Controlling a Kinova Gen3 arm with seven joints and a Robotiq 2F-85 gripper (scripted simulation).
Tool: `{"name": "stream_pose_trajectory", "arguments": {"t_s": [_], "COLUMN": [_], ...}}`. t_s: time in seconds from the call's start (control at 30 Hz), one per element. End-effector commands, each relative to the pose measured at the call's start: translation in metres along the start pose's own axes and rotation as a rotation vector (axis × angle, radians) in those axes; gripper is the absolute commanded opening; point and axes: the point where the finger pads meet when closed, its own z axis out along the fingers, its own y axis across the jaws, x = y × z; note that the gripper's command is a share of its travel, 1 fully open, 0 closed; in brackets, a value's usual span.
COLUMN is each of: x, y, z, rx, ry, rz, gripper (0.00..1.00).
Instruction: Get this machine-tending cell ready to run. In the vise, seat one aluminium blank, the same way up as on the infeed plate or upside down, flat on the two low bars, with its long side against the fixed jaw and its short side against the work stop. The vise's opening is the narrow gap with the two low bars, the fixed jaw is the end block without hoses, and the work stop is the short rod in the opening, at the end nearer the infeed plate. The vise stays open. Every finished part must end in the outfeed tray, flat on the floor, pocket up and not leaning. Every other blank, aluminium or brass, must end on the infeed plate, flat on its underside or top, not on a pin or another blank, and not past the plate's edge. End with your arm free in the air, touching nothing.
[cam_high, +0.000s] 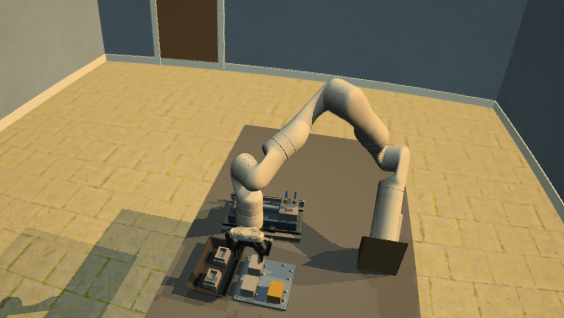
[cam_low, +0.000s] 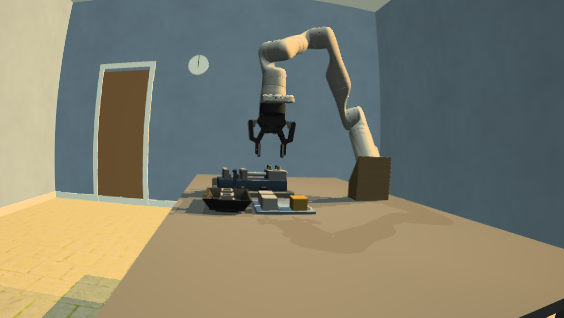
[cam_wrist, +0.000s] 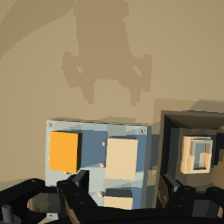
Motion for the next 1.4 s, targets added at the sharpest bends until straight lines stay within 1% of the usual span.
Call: {"name": "stream_pose_trajectory", "arguments": {"t_s": [0.0,0.33,0.4,0.63,0.8,0.9,1.1,1.37], "x": [-0.001,-0.001,-0.001,-0.001,-0.001,-0.001,-0.001,-0.001], "y": [-0.001,-0.001,-0.001,-0.001,-0.001,-0.001,-0.001,-0.001], "z": [0.011,0.051,0.051,0.078,0.092,0.098,0.103,0.105], "rx": [0.005,0.005,0.005,0.005,0.005,0.005,0.005,0.005], "ry": [-0.005,-0.005,-0.005,-0.005,-0.005,-0.005,-0.005,-0.005], "rz": [0.0,0.0,0.0,0.0,0.0,0.0,0.0,0.0], "gripper": [0.67,0.67,0.67,0.67,0.67,0.67,0.67,0.67]}}
